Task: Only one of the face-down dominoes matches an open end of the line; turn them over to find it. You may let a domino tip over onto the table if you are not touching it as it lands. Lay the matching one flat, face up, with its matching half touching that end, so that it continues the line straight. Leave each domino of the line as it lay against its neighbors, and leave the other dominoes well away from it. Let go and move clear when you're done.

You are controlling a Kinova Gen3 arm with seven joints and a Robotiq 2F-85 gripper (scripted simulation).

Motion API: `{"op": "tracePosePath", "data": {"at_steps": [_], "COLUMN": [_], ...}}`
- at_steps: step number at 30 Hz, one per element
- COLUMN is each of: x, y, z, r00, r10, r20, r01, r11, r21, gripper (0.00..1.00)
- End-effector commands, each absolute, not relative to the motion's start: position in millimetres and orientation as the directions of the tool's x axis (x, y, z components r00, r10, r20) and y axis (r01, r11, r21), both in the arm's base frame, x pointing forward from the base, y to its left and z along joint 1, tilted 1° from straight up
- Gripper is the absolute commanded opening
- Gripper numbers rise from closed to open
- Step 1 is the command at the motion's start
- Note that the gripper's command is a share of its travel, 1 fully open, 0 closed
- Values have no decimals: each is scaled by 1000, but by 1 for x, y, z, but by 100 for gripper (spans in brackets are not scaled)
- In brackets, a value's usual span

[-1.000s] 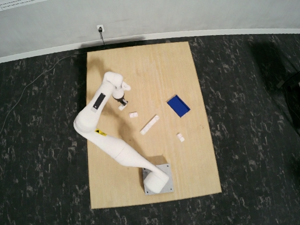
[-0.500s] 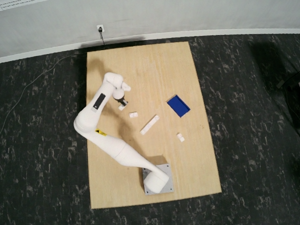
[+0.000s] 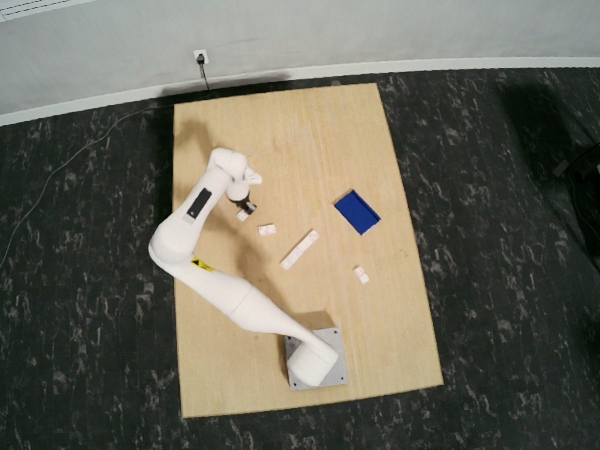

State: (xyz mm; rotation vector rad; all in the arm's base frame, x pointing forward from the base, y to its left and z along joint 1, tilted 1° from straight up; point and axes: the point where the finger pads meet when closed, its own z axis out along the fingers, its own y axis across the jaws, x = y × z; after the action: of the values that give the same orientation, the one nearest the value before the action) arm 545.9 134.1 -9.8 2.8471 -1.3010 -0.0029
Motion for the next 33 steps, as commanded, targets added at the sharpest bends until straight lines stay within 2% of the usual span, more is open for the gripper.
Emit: {"op": "tracePosePath", "data": {"at_steps": [1,33], "x": [547,547], "y": [134,134], "z": [-13,-34], "r00": [655,655], "r10": [-756,-756], "r20": [3,3], "r01": [-756,-756], "r11": [-655,-655], "r21": [9,9], "gripper": [49,49]}}
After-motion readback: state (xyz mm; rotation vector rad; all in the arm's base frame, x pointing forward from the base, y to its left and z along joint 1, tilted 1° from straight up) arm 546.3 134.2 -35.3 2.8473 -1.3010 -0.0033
